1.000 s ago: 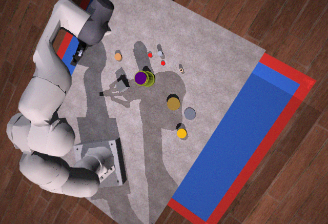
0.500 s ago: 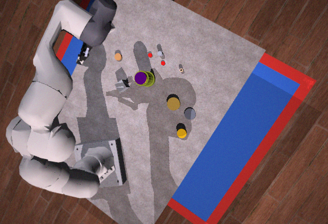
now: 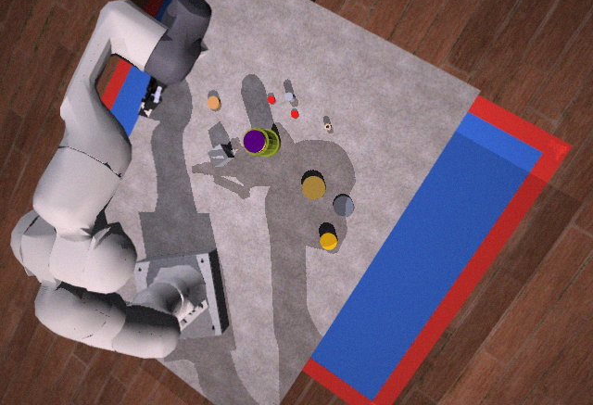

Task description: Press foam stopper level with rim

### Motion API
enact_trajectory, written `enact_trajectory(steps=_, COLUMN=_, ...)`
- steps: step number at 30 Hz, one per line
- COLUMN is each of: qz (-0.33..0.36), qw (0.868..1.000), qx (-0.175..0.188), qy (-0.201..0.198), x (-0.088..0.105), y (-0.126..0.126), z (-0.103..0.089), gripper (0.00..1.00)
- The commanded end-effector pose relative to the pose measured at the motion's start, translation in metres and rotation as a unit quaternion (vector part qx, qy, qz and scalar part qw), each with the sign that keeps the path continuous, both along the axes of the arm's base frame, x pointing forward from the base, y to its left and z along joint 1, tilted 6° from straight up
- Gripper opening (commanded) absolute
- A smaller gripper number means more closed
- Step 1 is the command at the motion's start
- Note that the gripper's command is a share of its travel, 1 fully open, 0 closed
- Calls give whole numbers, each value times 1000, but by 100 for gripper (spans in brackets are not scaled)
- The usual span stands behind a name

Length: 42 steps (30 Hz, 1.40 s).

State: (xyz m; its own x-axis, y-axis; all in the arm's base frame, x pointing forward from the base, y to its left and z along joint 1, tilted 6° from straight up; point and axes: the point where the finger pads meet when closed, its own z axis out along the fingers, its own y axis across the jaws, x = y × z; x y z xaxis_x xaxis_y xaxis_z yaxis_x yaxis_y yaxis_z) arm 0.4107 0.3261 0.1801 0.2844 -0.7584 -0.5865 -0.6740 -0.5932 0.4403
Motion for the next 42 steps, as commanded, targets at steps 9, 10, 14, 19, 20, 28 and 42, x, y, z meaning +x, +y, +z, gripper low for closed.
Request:
enact_trajectory(steps=9, qz=13, qw=999, qx=6, qy=-52, x=27, y=-32, z=19, gripper=0)
enact_trajectory(steps=10, qz=13, qw=999, qx=6, qy=-52, x=27, y=-32, z=19, gripper=0)
enact_trajectory(steps=14, qz=13, qw=999, qx=6, qy=-52, x=27, y=-32, z=19, gripper=0)
enact_trajectory(steps=19, qz=13, qw=999, qx=6, qy=-52, x=27, y=-32, z=19, gripper=0)
enact_trajectory(steps=20, qz=24, qw=994, qx=5, qy=-104, x=53, y=-66, z=41, gripper=0)
enact_trajectory(steps=28, qz=24, qw=994, qx=5, qy=-104, x=53, y=-66, z=41, gripper=0)
enact_trajectory(steps=42, qz=36, qw=987, qx=0, qy=-157, x=78, y=-104, z=67, gripper=0)
